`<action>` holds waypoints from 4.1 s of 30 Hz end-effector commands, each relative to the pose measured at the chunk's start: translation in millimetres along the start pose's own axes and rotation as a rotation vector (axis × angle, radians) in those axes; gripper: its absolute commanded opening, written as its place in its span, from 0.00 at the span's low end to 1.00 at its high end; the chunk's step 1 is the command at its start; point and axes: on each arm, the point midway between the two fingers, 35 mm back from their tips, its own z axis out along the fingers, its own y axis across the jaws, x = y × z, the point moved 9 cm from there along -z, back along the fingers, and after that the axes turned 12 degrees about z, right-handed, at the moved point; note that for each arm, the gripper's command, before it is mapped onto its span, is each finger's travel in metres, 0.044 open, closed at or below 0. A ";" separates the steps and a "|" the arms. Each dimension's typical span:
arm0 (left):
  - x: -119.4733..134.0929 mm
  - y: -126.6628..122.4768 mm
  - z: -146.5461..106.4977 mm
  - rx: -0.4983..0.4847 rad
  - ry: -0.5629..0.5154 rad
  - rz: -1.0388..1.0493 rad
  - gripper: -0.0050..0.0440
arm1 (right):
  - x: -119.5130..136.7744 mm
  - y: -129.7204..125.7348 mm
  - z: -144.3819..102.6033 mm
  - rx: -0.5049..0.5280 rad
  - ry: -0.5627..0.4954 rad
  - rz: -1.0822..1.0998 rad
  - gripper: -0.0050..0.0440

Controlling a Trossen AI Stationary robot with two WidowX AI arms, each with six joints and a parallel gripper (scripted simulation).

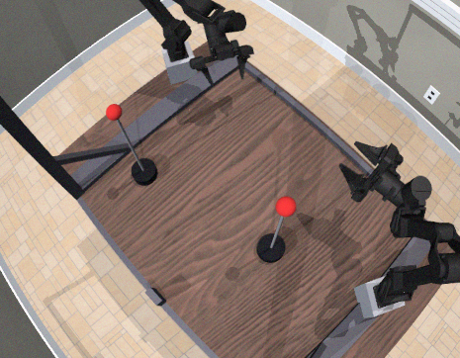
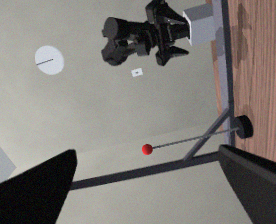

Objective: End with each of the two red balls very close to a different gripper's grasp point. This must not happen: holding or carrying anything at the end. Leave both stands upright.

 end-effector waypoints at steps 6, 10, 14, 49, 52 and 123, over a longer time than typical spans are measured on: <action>-2.8 1.5 -2.0 -0.009 -0.008 0.006 1.00 | 1.2 3.7 0.7 -0.008 0.005 -0.013 1.00; -2.8 1.5 -2.0 -0.009 -0.008 0.006 1.00 | 1.2 3.7 0.7 -0.008 0.005 -0.013 1.00; -2.8 1.5 -2.0 -0.009 -0.008 0.006 1.00 | 1.2 3.7 0.7 -0.008 0.005 -0.013 1.00; -76.1 -116.6 -44.8 0.194 -0.550 0.150 1.00 | 149.6 46.3 -27.9 -0.402 0.114 -1.274 1.00; -79.5 -119.3 -46.6 0.198 -0.569 0.154 1.00 | 153.7 47.5 -29.0 -0.416 0.110 -1.301 1.00; -155.8 -195.5 -54.2 0.317 -0.929 0.222 1.00 | 225.7 4.2 -16.4 -0.011 0.180 -1.816 1.00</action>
